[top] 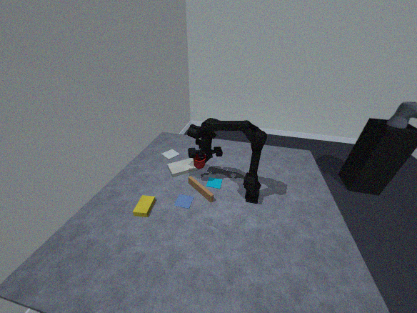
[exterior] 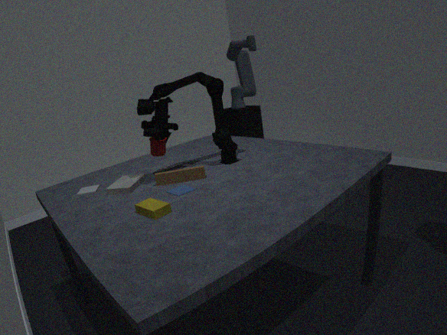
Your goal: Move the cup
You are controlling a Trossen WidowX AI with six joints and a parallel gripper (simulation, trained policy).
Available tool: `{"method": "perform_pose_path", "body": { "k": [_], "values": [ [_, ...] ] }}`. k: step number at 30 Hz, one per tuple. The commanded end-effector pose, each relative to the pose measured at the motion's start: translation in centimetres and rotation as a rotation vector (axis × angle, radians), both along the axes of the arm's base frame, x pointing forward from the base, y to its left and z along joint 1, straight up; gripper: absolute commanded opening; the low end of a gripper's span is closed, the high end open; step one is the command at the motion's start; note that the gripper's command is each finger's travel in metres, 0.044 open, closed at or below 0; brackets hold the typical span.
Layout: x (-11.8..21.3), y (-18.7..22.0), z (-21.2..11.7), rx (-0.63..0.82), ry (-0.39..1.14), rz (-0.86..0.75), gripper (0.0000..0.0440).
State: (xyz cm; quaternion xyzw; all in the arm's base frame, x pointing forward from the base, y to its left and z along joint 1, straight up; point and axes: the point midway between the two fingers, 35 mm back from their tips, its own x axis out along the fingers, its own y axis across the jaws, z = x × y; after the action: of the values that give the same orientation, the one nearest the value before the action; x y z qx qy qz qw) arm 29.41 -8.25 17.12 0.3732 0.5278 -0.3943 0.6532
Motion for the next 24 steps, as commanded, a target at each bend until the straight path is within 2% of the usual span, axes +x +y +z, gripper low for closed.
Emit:
{"method": "perform_pose_path", "body": {
  "k": [1,24],
  "values": [
    [-0.6,-0.7,-0.6,-0.008,-0.001,-0.017,0.0000],
    [-3.9,-1.2,-5.9,0.007,0.014,-0.077,0.0000]
  ]
}}
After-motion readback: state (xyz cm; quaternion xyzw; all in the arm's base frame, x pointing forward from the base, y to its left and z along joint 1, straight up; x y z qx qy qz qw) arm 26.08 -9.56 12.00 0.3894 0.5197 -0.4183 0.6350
